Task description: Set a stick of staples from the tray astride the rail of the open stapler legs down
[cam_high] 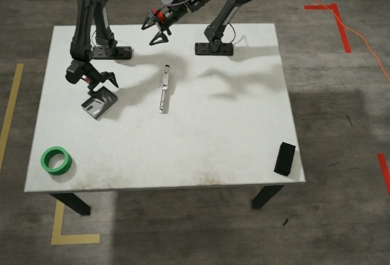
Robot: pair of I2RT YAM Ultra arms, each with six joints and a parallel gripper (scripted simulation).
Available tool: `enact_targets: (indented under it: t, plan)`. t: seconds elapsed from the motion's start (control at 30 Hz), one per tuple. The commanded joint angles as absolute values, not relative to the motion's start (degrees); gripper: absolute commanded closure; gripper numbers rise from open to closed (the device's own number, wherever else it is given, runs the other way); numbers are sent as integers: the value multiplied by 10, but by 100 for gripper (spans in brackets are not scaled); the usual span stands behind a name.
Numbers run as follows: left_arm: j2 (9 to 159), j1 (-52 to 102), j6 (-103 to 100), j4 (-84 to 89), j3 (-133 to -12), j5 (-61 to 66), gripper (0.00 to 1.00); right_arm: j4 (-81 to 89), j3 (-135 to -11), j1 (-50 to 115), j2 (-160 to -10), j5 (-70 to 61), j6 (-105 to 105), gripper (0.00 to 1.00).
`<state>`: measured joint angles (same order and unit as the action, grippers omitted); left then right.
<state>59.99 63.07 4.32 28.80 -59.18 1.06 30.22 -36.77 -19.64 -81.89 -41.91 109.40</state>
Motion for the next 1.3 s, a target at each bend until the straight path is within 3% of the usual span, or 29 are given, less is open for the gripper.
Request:
enact_targets:
  t: [0.0, 0.67, 0.93, 1.27]
  plan:
    - [589, 633, 43, 291, -593, 6, 0, 333, -400, -176, -851, -458, 1037, 0]
    - [589, 633, 43, 291, -593, 6, 0, 343, -434, -157, -895, -467, 1009, 0]
    - [589, 633, 43, 291, -593, 6, 0, 429, -467, -164, -918, -452, 918, 0]
    - [589, 633, 43, 291, -593, 6, 0, 650, -687, -191, -1084, -425, 669, 0]
